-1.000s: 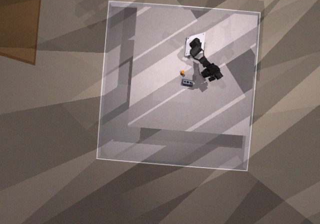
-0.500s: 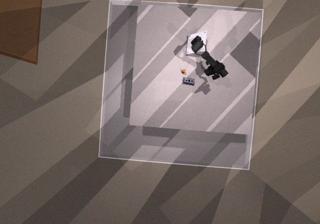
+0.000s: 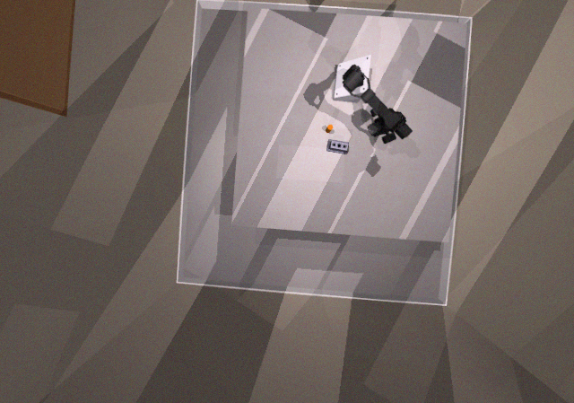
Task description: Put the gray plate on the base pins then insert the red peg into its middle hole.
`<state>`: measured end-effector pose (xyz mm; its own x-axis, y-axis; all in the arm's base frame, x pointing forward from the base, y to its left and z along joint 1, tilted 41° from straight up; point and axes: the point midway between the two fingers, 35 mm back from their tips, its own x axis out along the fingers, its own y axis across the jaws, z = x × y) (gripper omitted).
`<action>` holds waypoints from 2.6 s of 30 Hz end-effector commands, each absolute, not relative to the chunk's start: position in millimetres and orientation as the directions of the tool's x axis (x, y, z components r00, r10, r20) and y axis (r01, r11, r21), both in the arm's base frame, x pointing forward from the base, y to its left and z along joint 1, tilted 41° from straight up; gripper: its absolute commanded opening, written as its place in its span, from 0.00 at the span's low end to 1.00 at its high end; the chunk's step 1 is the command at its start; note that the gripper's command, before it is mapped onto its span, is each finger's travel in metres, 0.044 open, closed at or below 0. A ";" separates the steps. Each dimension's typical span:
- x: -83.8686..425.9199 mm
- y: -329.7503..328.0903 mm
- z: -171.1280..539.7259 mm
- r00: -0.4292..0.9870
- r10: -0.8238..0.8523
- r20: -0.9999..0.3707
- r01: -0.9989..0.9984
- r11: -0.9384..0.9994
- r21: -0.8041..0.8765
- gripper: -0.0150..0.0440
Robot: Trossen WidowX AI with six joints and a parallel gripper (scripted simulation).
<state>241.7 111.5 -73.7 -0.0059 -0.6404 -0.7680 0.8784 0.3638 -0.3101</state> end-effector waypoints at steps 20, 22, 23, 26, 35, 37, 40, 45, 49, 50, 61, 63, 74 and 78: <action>280.4 81.4 -44.0 -0.002 -0.619 -0.786 0.883 0.367 -0.292 0.25; 283.3 78.3 -41.5 -0.002 -0.617 -0.787 0.886 0.364 -0.288 0.25; 284.7 76.7 -40.2 -0.002 -0.616 -0.788 0.887 0.363 -0.286 0.25; 289.5 71.7 -35.4 -0.001 -0.615 -0.788 0.886 0.364 -0.285 0.25; 303.2 54.9 -20.1 0.002 -0.616 -0.788 0.886 0.367 -0.285 0.25; 306.0 50.9 -16.7 0.003 -0.617 -0.787 0.885 0.367 -0.285 0.25; 310.1 44.8 -11.4 0.004 -0.618 -0.786 0.885 0.368 -0.285 0.25; 316.4 34.4 -2.6 0.005 -0.620 -0.784 0.885 0.368 -0.285 0.25; 321.0 25.7 4.6 0.005 -0.623 -0.782 0.885 0.367 -0.286 0.25; 322.1 23.5 6.4 0.005 -0.624 -0.782 0.885 0.367 -0.287 0.25; 332.5 -1.7 26.7 0.005 -0.633 -0.774 0.885 0.363 -0.291 0.25; 334.1 -6.4 30.4 0.005 -0.635 -0.772 0.885 0.362 -0.293 0.25; 341.4 -29.5 48.3 0.001 -0.648 -0.762 0.885 0.355 -0.300 0.25; 342.6 -28.8 47.4 0.001 -0.648 -0.762 0.885 0.355 -0.300 0.25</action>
